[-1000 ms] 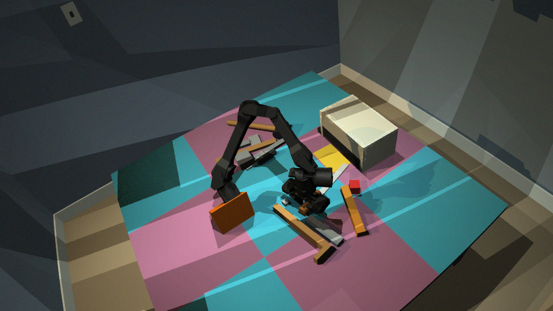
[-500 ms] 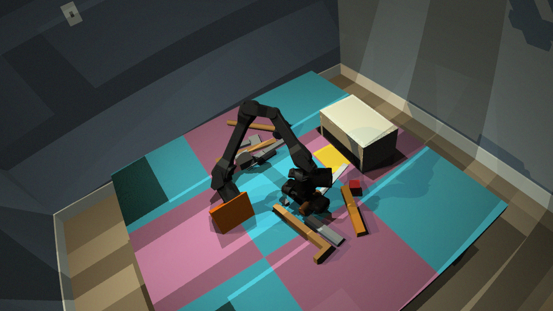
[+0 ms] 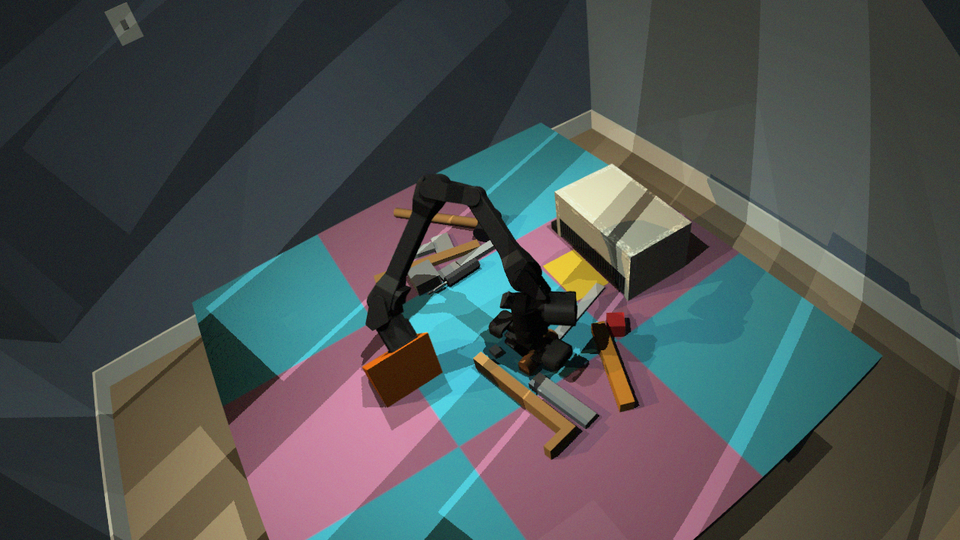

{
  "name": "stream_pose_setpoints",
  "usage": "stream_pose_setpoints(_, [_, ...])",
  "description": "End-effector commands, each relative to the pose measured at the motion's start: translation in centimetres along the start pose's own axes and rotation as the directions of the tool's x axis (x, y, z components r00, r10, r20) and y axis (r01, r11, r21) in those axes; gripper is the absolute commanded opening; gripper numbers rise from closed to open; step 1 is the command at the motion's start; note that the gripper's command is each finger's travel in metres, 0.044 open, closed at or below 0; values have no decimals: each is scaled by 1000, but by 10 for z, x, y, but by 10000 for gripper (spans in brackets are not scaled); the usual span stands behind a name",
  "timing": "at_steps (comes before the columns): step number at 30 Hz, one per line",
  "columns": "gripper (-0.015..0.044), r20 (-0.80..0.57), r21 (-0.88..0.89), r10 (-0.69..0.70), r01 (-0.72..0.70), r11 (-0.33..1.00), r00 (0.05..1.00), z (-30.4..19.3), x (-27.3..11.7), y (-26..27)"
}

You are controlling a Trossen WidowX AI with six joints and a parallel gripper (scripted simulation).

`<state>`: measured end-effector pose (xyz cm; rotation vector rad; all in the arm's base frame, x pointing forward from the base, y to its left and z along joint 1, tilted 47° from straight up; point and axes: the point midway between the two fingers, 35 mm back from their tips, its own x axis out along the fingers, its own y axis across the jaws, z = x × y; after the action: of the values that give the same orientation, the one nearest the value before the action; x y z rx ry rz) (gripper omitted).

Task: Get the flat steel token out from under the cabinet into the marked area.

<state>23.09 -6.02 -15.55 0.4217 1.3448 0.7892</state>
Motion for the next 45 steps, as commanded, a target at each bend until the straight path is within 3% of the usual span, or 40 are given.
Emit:
stream_pose_setpoints(1, [0,0,-1,0,0,1000,1000,0,0,0])
stream_pose_setpoints(45, [0,6,-4,3,-3,1000,1000,67,-1,-2])
